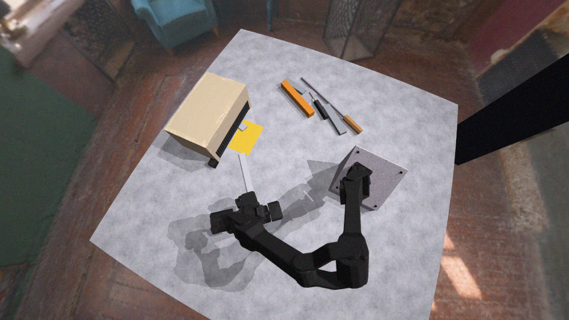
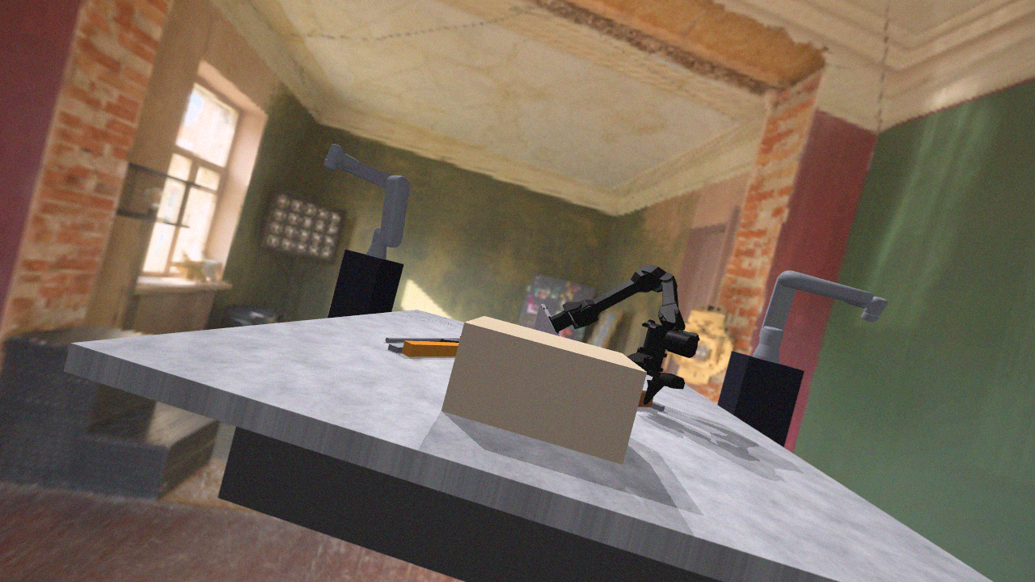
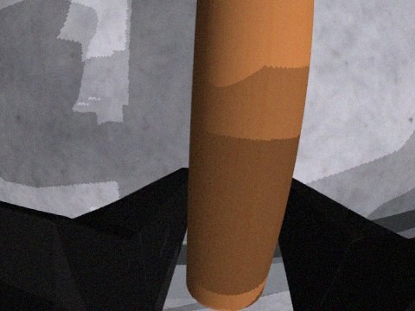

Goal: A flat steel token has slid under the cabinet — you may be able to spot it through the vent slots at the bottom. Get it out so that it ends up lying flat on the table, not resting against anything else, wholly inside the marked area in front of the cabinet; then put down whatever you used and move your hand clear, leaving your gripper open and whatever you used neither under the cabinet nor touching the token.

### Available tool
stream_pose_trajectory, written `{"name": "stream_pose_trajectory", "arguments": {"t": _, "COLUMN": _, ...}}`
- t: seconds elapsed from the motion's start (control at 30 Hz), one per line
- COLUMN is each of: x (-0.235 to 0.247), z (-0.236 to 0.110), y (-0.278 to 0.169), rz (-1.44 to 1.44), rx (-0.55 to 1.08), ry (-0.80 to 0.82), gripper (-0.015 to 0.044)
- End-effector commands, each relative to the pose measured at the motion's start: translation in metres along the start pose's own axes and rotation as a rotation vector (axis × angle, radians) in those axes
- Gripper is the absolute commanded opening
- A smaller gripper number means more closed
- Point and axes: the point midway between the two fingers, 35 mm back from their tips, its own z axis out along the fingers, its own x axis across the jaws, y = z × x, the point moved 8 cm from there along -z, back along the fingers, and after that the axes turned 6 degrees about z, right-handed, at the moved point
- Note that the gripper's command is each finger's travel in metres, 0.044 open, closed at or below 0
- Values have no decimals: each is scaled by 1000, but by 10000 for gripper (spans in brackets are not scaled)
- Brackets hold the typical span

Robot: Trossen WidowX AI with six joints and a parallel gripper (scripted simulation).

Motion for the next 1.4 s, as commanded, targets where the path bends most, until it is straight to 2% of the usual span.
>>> {"name": "stream_pose_trajectory", "arguments": {"t": 0.0, "x": 6, "z": -1, "y": -2, "rz": 1, "rx": -5, "ry": 6, "gripper": 0}}
{"name": "stream_pose_trajectory", "arguments": {"t": 1.37, "x": 14, "z": -1, "y": 53, "rz": 1, "rx": -8, "ry": 4, "gripper": 0}}
